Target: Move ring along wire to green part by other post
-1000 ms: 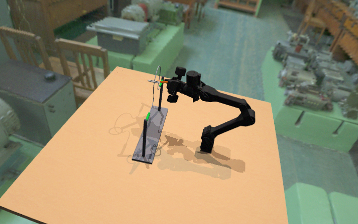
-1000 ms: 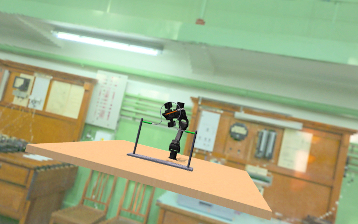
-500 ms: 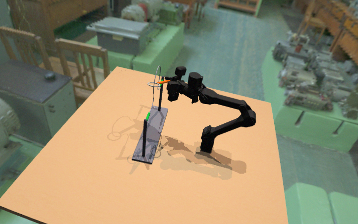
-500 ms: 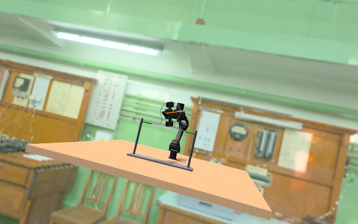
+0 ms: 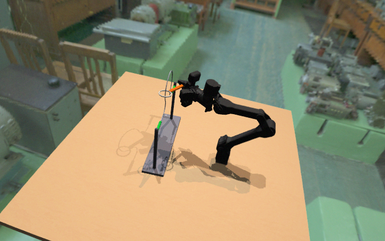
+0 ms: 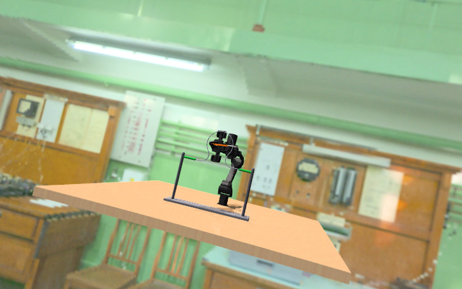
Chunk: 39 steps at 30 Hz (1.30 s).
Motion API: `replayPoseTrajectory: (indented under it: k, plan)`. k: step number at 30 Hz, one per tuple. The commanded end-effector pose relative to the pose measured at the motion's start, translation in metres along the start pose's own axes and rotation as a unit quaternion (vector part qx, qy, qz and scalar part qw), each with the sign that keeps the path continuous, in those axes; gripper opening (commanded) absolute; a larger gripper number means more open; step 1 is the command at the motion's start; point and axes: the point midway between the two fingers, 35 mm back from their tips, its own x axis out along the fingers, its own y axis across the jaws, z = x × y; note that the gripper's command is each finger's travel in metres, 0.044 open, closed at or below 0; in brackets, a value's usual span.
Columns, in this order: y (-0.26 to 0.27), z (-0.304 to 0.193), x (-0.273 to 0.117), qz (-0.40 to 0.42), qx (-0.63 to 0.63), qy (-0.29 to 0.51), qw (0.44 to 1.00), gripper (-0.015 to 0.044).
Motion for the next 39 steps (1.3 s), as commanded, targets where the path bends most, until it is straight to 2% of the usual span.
replayPoseTrajectory:
  k: [1, 39]
  plan:
    - [-0.002, 0.0, 0.0, -0.014, -0.022, -0.005, 1.0, -0.015]
    - [-0.021, 0.005, 0.0, -0.142, -0.219, -0.029, 0.965, -0.015]
